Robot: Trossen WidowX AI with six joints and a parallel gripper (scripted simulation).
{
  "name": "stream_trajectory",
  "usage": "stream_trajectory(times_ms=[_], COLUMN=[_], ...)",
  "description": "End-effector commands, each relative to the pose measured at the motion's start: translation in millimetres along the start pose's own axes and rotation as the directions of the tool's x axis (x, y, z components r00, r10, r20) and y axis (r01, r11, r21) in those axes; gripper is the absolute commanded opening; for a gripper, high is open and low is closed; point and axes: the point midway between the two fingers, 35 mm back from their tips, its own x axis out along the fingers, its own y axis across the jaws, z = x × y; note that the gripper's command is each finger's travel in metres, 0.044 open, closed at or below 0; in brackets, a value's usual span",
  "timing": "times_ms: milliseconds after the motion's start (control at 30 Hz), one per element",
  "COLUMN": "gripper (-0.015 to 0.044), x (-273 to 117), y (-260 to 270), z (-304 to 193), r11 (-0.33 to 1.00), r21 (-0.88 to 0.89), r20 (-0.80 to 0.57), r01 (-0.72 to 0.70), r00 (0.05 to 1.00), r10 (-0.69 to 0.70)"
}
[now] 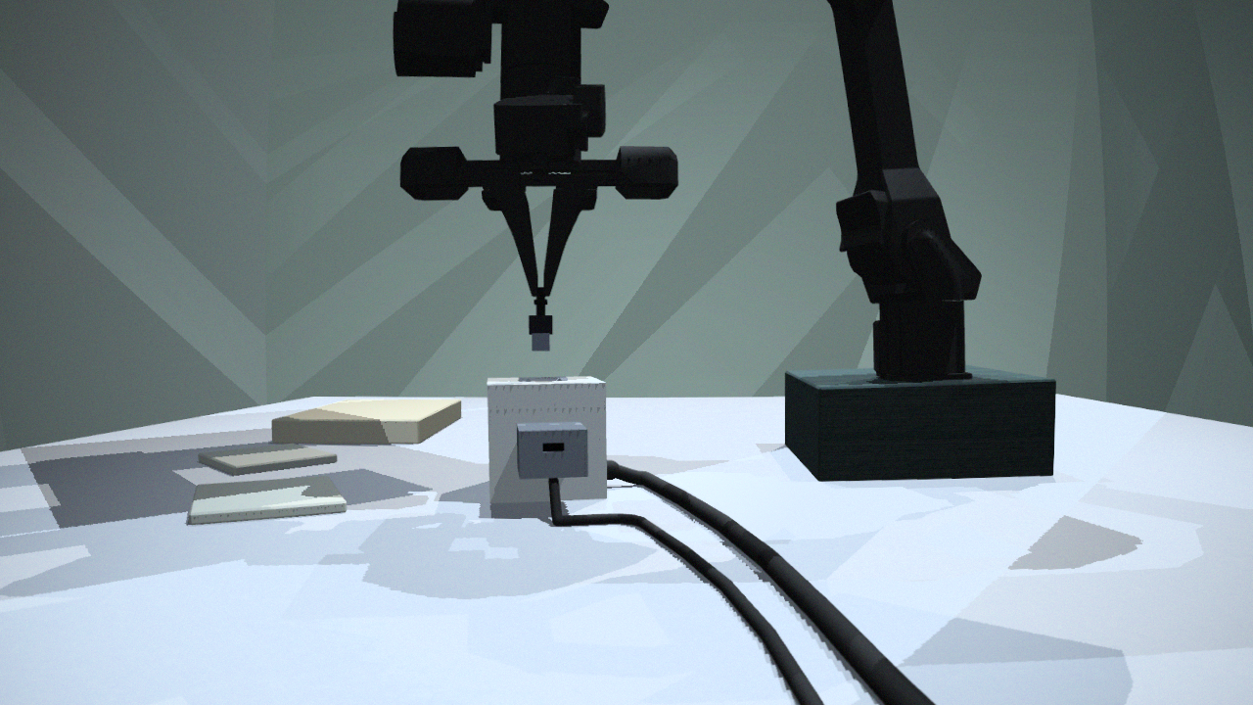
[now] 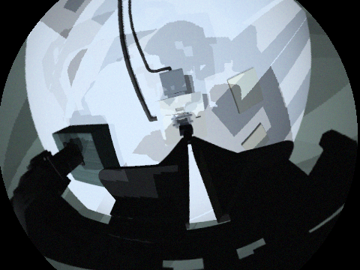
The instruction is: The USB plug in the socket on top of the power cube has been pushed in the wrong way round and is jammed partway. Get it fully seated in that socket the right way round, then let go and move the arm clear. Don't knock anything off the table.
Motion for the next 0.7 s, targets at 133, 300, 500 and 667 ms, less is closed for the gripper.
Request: stream_trajectory(times_ms=[133,300,500,667], gripper=[0.0000,0.0000,0.0000,0.0000], x=[-1.6,-0.8,-0.7,-0.7], y=[-0.3,-0.1,0.0,0.0], z=[0.0,0.0,0.0,0.0], r11=[0.999,0.986,0.948,0.898], r21=[0.032,0.167,0.319,0.440], r20=[0.000,0.000,0.000,0.000], r01=[0.001,0.000,0.000,0.000], r00=[1.000,1.000,1.000,1.000], r10=[-0.001,0.000,0.000,0.000])
